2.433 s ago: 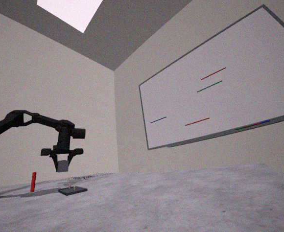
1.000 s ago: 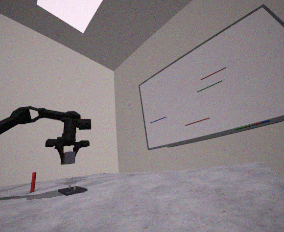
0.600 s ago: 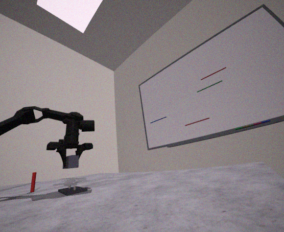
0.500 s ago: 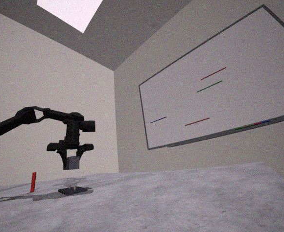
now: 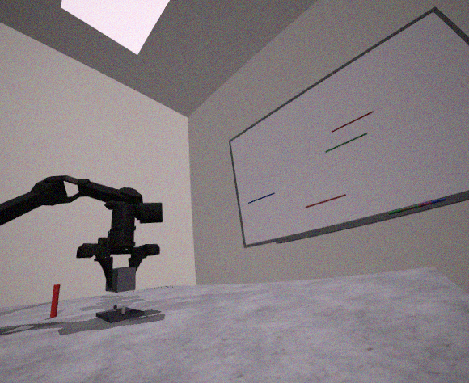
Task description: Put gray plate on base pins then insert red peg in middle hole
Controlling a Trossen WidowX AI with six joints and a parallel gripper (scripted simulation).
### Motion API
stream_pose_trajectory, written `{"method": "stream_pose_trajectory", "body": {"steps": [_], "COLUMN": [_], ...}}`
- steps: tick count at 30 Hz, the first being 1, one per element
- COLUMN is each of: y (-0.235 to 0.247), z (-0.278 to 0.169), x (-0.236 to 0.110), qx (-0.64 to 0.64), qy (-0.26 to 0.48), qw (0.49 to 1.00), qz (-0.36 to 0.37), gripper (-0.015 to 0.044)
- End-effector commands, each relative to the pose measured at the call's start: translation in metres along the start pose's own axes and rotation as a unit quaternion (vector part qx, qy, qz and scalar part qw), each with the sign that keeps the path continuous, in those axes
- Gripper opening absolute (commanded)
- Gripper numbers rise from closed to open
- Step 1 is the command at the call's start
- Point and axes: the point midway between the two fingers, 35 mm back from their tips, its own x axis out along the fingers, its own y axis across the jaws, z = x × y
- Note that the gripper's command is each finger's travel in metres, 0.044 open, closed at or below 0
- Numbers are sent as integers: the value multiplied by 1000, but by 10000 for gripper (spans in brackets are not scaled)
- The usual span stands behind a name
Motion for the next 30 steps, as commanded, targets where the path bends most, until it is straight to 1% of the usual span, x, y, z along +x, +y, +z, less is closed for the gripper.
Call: {"method": "stream_pose_trajectory", "body": {"steps": [1, 25, 30], "y": [1, 2, 2], "z": [-4, -5, -5], "x": [2, 3, 10], "qx": [-2, -2, -2], "qy": [1, 2, 1], "qw": [1000, 1000, 1000], "qz": [1, 1, 1], "gripper": [0, 0, 0]}}
